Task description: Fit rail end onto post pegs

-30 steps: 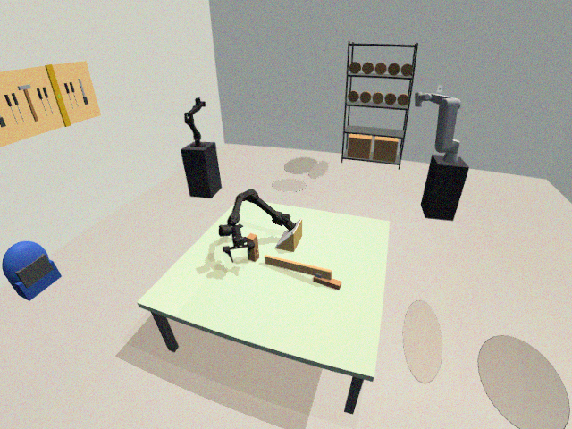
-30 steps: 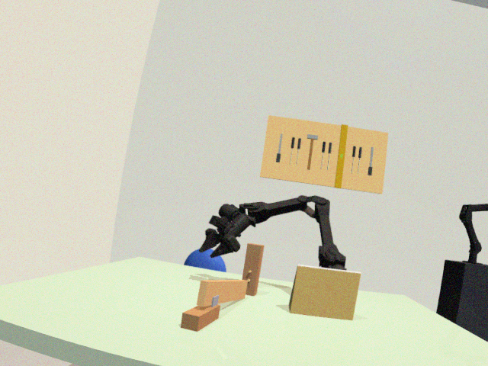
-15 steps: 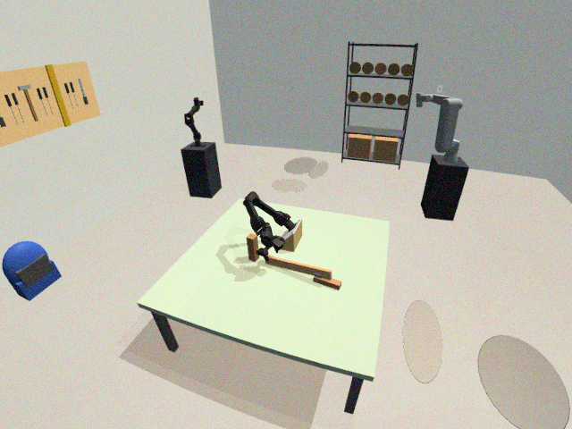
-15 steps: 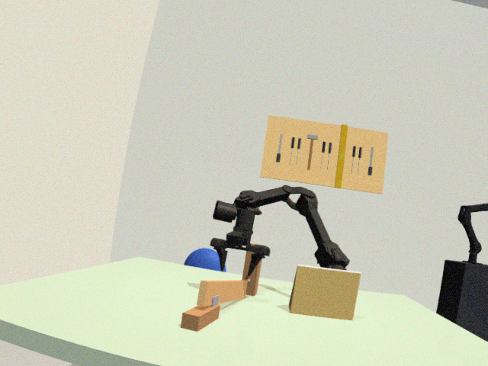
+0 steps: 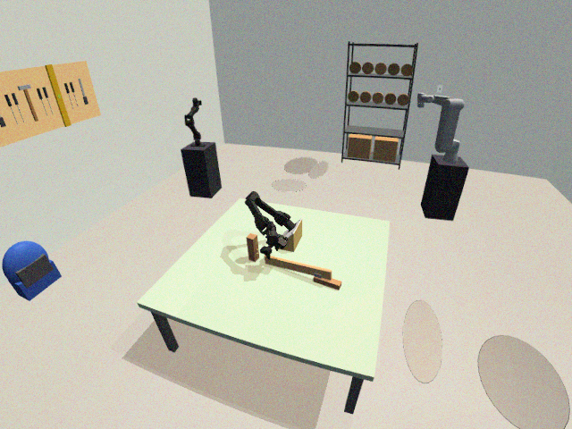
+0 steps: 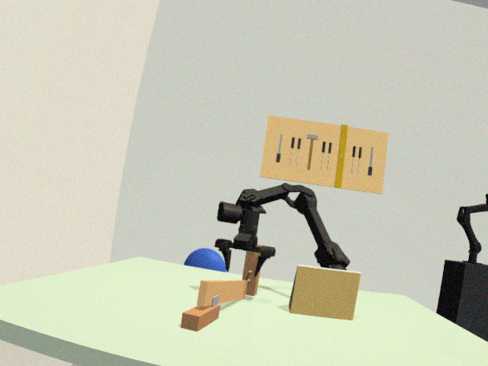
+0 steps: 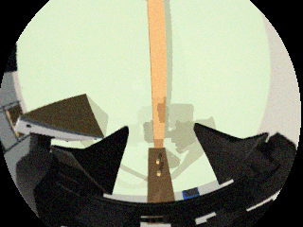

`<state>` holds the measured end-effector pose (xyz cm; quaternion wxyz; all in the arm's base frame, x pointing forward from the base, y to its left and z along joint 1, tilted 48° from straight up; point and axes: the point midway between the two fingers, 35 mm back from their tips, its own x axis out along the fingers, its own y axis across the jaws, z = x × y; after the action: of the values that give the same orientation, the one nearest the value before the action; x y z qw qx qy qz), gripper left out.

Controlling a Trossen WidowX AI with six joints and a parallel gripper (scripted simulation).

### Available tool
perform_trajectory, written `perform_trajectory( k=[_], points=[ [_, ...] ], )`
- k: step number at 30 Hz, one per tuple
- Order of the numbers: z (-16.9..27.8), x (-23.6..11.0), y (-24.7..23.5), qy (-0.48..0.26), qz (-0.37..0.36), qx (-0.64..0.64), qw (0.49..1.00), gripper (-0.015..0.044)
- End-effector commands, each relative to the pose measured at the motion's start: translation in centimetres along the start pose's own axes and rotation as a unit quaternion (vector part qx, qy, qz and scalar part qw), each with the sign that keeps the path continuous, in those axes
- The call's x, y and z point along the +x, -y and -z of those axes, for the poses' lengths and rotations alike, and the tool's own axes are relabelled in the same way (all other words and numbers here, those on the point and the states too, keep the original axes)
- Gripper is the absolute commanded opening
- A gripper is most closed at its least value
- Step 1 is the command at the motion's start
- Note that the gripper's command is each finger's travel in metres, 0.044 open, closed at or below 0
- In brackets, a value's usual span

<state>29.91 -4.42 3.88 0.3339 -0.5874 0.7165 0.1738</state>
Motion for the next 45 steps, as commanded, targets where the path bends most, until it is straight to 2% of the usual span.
perform_trajectory(
  k=[1, 42, 45],
  points=[
    [-0.1, 0.7, -0.1, -0.005, -0.002, -0.005, 1.0, 0.044],
    [0.1, 7.0, -0.2, -0.006, -0.001, -0.004, 1.0, 0.044],
    [0.1, 7.0, -0.2, -0.006, -0.001, -0.004, 1.0, 0.0361]
  ],
)
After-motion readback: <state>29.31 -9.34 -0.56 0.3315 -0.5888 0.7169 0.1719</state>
